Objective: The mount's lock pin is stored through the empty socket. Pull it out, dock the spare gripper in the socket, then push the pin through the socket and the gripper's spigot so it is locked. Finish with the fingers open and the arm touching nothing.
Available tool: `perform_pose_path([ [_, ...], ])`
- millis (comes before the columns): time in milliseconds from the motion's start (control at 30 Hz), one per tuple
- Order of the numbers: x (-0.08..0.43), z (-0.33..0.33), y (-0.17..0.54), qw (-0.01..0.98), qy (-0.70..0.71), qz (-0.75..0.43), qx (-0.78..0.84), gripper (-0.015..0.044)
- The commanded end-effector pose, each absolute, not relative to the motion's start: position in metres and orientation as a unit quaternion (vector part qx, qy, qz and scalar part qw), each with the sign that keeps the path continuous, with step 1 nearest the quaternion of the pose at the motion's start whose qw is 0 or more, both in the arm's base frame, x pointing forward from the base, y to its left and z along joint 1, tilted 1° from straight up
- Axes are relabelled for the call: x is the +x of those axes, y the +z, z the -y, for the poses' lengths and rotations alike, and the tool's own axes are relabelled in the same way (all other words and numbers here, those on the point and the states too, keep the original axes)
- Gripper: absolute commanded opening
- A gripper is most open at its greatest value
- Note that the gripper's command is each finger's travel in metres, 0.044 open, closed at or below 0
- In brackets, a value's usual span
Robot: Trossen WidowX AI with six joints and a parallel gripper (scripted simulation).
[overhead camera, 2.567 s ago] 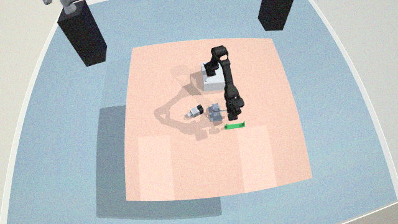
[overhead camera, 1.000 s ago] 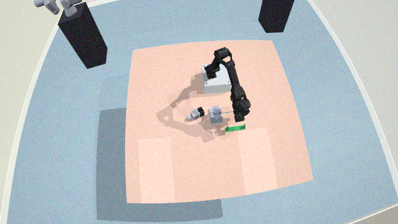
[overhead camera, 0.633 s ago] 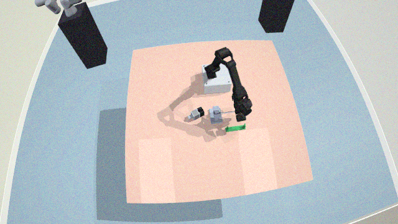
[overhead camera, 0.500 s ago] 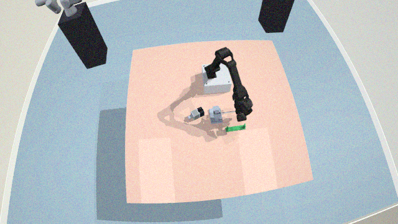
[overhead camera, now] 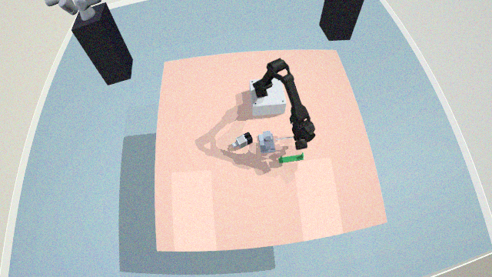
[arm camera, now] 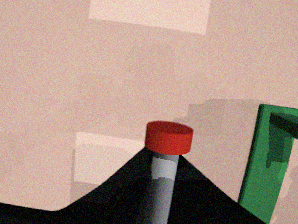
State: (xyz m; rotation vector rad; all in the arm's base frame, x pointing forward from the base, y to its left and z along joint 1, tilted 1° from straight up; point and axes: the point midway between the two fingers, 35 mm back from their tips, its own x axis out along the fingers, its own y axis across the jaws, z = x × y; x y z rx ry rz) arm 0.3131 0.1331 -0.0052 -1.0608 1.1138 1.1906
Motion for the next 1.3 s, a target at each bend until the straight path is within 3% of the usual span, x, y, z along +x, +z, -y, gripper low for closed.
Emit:
perform_pose_path([
  [0, 0.313, -0.136, -0.004, 0.562, 0.504, -0.475, -0.452, 0.0],
  [800, 0.312, -0.137, 0.017, 0.56, 0.507, -0.476, -0.45, 0.0],
  [1267, 0.35, -0.155, 0.025, 0.56, 0.508, -0.474, -0.451, 0.0],
])
